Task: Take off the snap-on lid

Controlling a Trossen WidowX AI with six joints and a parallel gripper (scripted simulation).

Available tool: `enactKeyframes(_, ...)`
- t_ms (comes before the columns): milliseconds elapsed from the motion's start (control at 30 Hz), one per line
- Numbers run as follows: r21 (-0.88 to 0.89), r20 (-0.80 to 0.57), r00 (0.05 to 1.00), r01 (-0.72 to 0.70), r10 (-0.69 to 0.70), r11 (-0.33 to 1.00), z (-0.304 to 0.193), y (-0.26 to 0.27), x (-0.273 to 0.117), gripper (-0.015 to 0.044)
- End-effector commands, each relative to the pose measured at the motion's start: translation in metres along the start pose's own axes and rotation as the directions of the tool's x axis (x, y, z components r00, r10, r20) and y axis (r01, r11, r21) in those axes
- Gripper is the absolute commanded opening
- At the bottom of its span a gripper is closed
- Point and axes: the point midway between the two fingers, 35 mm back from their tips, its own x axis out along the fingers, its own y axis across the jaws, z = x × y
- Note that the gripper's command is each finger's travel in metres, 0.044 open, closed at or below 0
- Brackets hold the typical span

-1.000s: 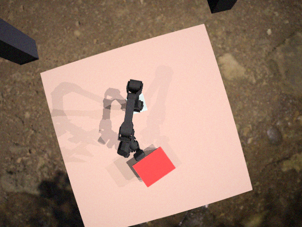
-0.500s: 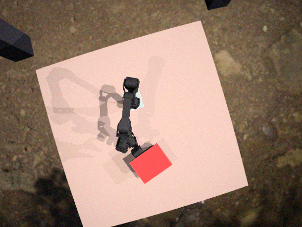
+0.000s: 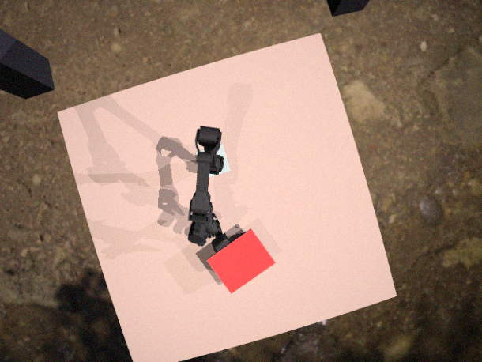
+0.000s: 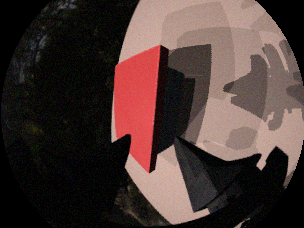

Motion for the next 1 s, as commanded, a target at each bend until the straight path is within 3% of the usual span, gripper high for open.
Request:
enactKeyframes(0,0.005,0.001,1.000,0.004,-0.004,1.000,0.001,-0.001,0.007,0.0235)
enactKeyframes(967,0.007,0.002,1.000,-0.001,0.001,1.000,-0.001,-0.001,0.054,0.0235)
